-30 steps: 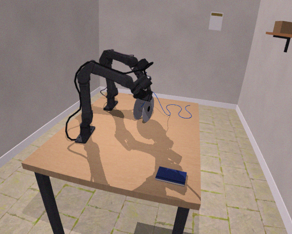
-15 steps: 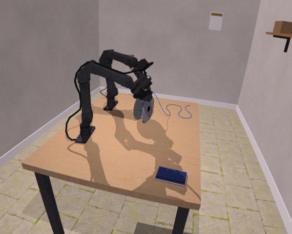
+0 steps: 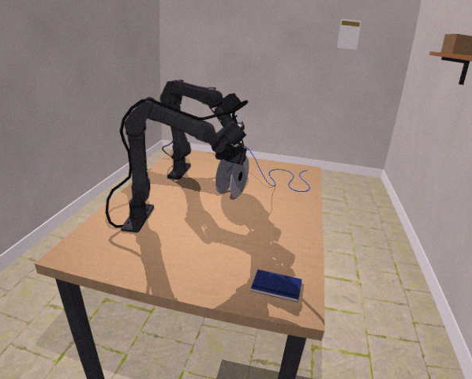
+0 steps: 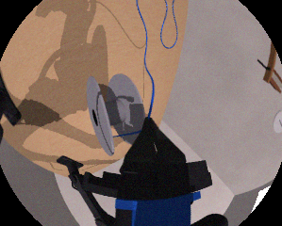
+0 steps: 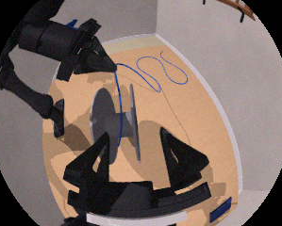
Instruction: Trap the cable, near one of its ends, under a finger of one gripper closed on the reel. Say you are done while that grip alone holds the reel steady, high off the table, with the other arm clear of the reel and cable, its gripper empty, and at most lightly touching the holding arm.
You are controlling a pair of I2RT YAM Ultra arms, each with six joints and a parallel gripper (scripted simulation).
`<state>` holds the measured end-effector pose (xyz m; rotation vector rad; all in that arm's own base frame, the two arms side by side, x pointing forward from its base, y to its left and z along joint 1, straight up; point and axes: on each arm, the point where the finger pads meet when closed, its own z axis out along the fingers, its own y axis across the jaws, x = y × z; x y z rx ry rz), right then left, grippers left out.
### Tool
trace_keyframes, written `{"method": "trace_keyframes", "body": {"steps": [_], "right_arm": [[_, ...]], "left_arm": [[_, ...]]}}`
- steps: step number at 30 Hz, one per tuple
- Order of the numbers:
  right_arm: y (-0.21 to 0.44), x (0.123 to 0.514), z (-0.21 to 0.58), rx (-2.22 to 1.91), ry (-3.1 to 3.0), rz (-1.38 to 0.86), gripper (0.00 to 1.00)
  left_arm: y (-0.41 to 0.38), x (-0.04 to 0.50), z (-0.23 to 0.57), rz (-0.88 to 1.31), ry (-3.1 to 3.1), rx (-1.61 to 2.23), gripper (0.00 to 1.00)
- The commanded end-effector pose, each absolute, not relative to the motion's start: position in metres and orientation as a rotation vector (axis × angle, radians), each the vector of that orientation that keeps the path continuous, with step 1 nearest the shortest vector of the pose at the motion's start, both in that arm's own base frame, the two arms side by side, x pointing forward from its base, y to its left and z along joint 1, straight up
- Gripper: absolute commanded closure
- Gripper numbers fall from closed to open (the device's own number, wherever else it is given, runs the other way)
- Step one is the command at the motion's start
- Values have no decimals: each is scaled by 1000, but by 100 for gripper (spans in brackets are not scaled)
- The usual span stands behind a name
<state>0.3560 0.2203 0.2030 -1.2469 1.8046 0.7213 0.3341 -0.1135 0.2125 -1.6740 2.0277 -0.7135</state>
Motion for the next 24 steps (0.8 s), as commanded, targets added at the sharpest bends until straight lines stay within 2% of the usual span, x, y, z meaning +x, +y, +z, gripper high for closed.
{"method": "trace_keyframes", "body": {"steps": [1, 24], "right_arm": [[224, 352, 210, -1252, 1781, 734, 25], [227, 349, 209, -1259, 1777, 739, 25]], "left_arm": [[-113, 338, 232, -726, 2002, -1646, 100], [-110, 333, 225, -733, 1996, -1645, 100]]}}
